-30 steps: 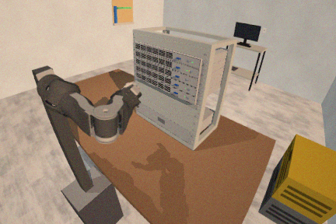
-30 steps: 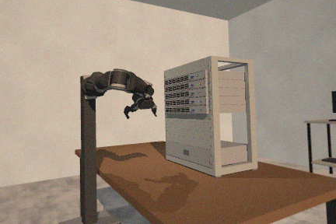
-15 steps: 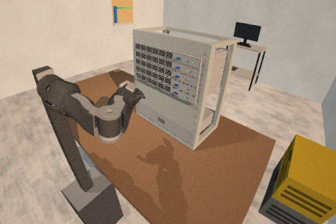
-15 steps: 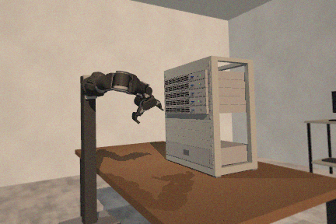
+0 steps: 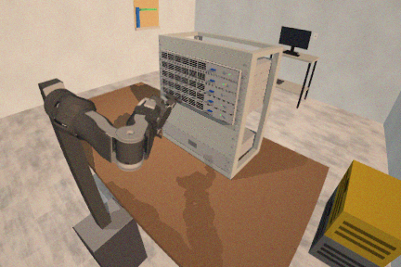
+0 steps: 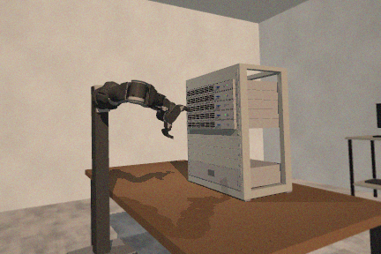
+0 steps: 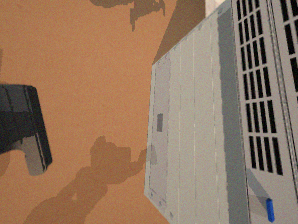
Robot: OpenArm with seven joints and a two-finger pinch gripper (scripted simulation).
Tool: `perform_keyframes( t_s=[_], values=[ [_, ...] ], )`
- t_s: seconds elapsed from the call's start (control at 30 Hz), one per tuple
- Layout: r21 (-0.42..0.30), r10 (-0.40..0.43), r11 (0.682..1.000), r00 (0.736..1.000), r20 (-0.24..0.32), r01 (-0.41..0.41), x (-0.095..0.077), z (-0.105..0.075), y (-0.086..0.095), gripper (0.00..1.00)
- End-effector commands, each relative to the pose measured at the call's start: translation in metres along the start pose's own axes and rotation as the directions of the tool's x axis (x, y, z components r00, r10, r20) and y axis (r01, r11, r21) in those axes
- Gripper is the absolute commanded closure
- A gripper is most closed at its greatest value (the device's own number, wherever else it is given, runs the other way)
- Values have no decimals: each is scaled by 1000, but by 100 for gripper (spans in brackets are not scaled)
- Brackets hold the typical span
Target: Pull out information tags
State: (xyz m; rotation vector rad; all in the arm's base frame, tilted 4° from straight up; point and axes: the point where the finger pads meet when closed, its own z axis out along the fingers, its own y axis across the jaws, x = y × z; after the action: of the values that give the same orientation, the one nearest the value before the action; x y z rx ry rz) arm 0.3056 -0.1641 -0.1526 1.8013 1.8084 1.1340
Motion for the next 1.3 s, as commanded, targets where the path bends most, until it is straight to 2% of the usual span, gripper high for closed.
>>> perform_keyframes(
  t_s=[0.0, 0.2, 0.47, 0.53, 0.73, 0.93, 1.27],
  values=[
    [-55, -8, 998, 1000, 19, 9, -3, 0, 8, 0],
    [-238, -37, 969, 994, 101, 60, -16, -10, 34, 0],
    [-417, -50, 898, 976, 212, 137, -33, -30, 59, 0],
    [-417, -50, 898, 976, 212, 137, -33, -30, 59, 0],
    [-501, -47, 845, 958, 283, 190, -43, -45, 71, 0],
    [-547, -42, 805, 942, 333, 229, -50, -56, 78, 0],
    [-572, -37, 780, 931, 364, 255, -54, -64, 82, 0]
  ],
)
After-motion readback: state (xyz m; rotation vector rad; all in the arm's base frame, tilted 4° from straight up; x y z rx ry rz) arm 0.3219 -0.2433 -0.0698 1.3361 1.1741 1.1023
